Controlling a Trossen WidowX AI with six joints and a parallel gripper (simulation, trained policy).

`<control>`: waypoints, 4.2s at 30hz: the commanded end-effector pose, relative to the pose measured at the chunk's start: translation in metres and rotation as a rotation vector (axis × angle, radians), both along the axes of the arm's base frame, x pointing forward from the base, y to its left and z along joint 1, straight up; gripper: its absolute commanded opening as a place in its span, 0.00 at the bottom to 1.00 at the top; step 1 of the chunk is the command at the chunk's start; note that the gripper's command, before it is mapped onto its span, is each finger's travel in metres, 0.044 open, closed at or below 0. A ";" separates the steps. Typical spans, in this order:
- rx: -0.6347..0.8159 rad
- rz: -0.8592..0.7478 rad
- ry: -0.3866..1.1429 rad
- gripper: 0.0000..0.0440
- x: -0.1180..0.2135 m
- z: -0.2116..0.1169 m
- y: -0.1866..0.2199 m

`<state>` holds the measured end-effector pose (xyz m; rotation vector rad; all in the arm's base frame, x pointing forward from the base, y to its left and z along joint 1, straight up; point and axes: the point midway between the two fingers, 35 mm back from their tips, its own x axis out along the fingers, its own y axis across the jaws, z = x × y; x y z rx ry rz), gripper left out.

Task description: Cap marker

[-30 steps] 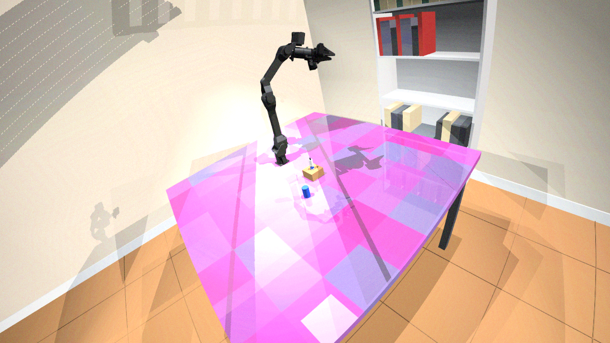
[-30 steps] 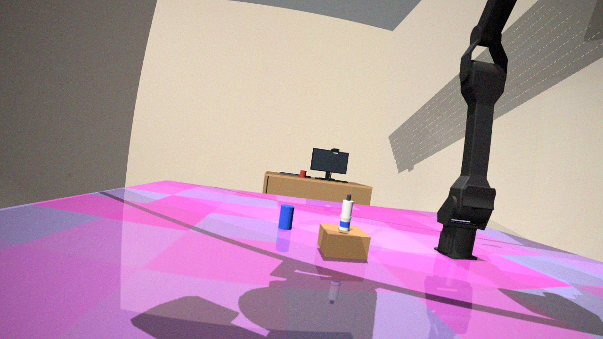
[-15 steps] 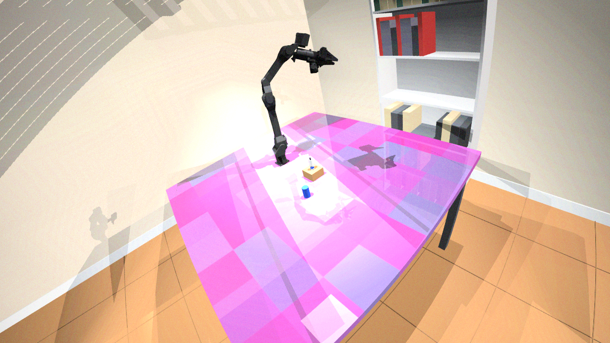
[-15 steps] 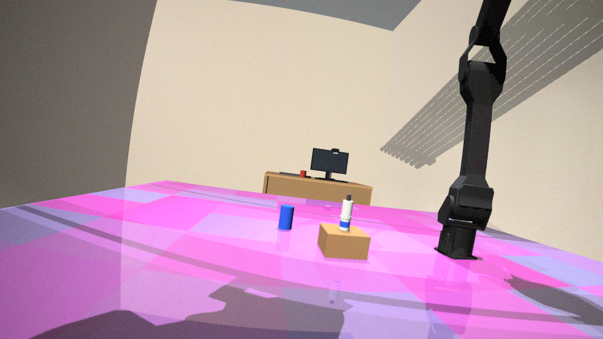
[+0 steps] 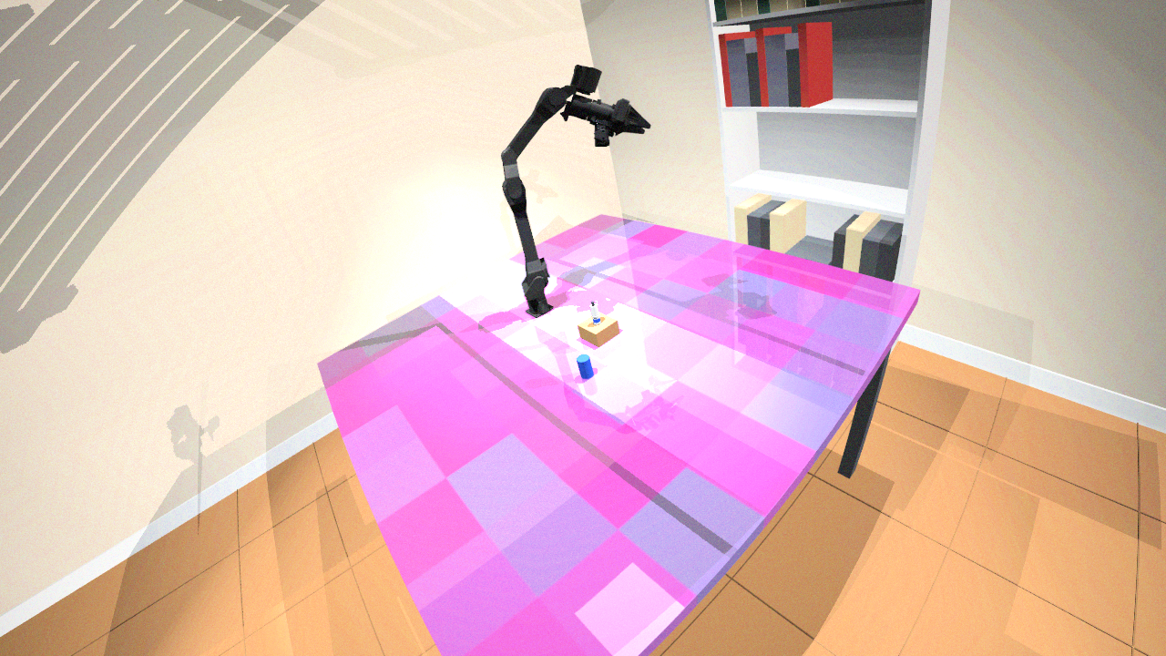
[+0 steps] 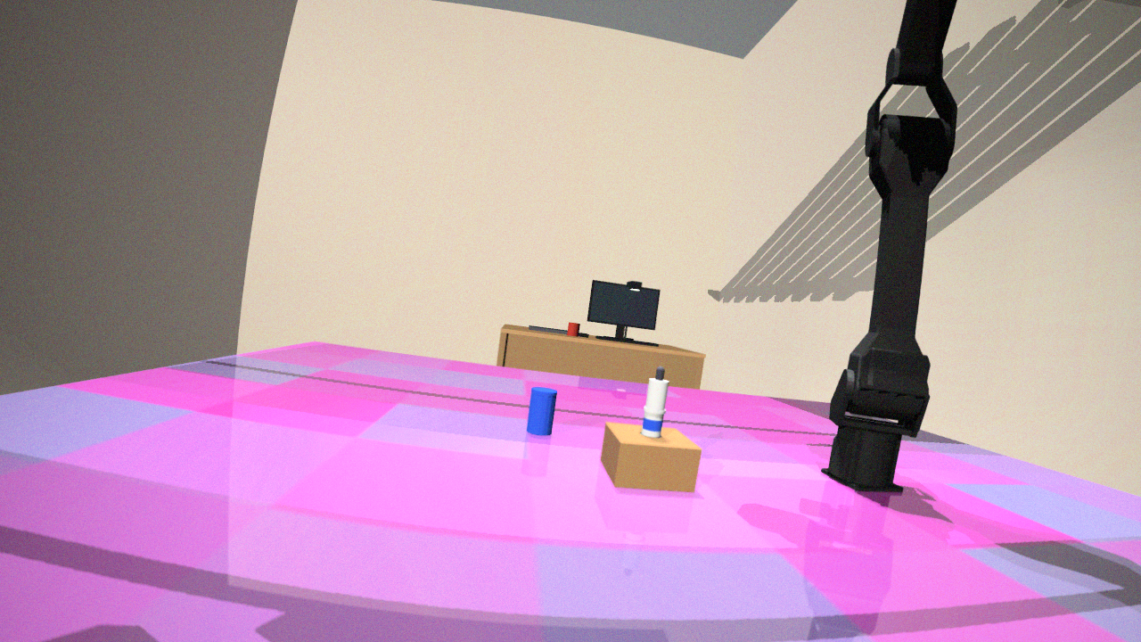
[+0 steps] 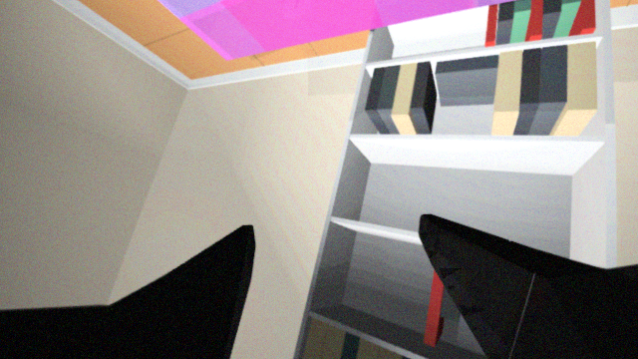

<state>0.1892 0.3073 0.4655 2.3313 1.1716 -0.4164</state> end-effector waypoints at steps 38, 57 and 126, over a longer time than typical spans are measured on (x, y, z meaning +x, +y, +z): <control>-0.141 -0.225 0.234 0.78 0.072 -0.062 -0.060; -0.190 -0.335 0.344 0.78 0.102 -0.089 -0.095; -0.288 -0.696 0.719 0.77 0.176 -0.181 -0.252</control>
